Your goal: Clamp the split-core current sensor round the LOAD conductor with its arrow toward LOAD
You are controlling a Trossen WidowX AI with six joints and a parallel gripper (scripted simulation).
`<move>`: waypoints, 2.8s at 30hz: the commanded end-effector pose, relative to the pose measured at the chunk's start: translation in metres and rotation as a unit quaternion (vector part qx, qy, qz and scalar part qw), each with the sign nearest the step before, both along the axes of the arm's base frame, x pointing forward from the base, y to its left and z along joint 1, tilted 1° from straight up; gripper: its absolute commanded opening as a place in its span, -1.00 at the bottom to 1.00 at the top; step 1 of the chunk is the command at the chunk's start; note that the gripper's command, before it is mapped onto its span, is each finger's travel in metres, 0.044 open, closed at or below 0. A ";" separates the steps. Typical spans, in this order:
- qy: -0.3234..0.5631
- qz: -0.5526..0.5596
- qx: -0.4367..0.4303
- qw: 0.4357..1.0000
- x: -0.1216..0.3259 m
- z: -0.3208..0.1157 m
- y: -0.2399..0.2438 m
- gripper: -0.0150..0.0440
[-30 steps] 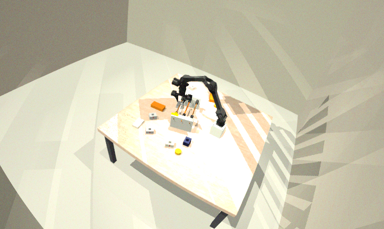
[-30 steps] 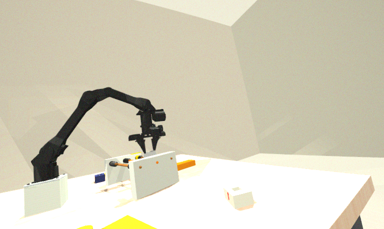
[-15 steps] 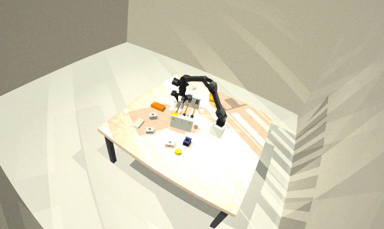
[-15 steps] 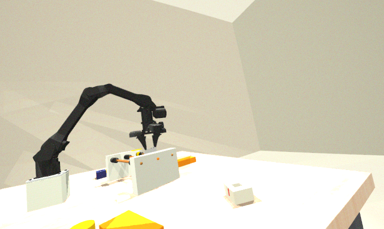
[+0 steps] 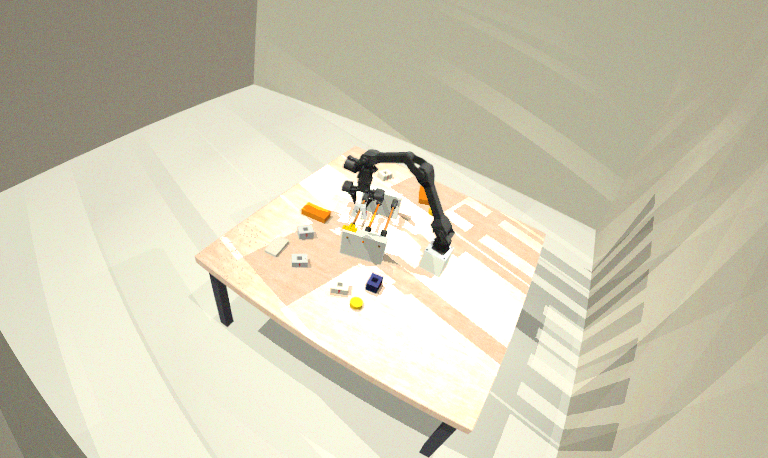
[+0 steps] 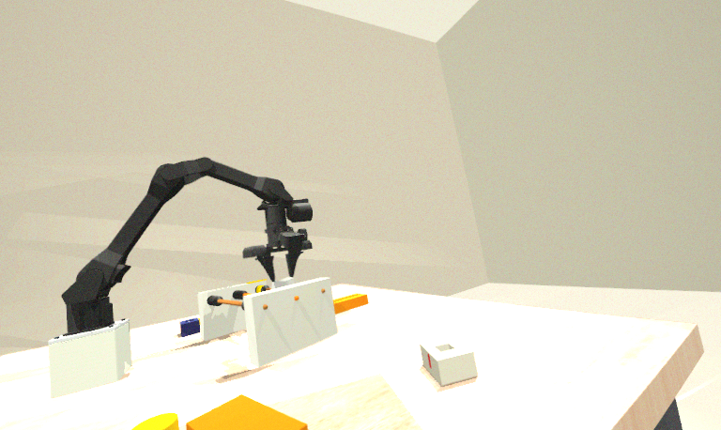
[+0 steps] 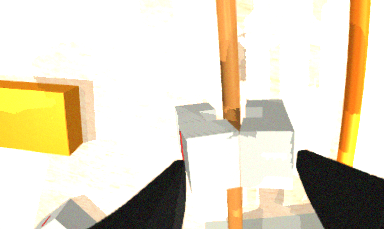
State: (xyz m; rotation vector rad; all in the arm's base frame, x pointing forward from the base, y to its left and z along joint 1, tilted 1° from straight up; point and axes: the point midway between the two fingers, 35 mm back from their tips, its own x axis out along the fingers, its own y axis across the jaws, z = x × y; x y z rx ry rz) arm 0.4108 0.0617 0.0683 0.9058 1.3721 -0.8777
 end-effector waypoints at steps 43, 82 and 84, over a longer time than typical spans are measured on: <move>-0.016 0.000 0.004 1.000 0.001 -0.058 0.000 0.91; -0.016 0.000 0.004 1.000 0.001 -0.058 0.000 -0.49; -0.016 0.000 0.004 1.000 0.001 -0.058 0.000 -0.49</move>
